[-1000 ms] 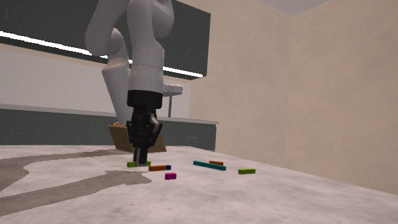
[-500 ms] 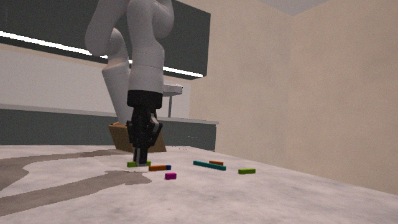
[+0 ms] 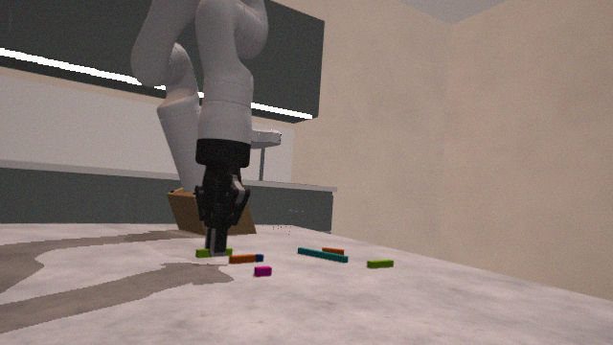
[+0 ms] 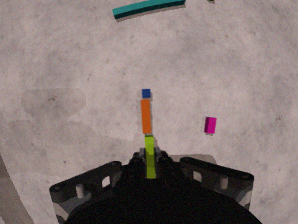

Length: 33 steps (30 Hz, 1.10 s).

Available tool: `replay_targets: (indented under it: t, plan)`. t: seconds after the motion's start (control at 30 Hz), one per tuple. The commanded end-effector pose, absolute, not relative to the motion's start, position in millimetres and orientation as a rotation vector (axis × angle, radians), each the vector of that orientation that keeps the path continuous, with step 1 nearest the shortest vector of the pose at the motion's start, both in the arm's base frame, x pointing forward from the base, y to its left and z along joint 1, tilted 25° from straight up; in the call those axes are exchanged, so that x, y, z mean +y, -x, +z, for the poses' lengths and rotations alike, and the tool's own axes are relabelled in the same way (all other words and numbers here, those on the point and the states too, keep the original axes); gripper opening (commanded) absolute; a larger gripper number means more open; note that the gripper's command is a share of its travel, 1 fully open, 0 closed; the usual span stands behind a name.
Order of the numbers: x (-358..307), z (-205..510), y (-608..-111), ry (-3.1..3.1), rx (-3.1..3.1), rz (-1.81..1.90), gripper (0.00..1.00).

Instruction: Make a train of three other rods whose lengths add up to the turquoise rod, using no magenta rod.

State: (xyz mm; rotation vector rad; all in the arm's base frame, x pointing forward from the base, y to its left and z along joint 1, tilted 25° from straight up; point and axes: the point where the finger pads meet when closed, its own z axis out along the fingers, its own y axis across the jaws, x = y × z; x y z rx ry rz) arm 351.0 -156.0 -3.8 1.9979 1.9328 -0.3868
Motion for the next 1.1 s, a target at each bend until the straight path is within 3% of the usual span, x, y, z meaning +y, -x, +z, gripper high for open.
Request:
replay_targets:
  t: [0.0, 1.07]
  plan:
    - [-155, -5, -350, -2.009, 1.925, -0.382, 0.05]
    - [-159, -16, -352, -2.007, 1.924, -0.378, 0.05]
